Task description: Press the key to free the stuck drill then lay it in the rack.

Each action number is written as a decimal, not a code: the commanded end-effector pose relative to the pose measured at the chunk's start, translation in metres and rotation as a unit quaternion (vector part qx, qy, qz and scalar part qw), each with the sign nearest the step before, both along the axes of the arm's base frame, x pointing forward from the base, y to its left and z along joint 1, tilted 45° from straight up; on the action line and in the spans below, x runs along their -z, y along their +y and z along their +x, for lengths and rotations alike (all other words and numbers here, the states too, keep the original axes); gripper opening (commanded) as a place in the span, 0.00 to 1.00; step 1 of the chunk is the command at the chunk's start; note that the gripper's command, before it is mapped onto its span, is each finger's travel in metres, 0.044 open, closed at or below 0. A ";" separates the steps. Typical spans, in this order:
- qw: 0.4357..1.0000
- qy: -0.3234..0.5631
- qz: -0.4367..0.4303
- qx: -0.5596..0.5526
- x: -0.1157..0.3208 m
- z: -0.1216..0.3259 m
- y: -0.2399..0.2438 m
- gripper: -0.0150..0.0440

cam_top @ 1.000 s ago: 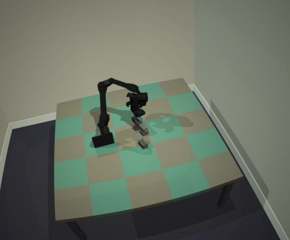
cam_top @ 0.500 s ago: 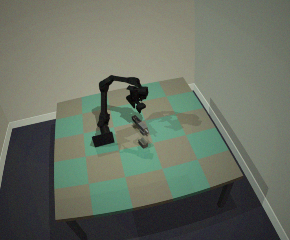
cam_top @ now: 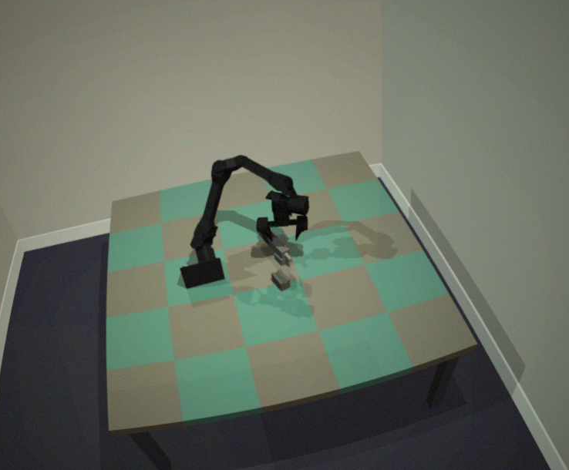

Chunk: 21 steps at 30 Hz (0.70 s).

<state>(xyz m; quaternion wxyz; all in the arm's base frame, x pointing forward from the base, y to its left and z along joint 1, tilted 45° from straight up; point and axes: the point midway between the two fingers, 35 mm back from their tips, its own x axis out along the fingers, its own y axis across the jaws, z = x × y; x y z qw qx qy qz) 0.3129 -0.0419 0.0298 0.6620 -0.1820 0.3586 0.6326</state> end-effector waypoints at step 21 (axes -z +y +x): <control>0.957 -0.202 0.013 -0.208 0.067 0.009 -0.014 1.00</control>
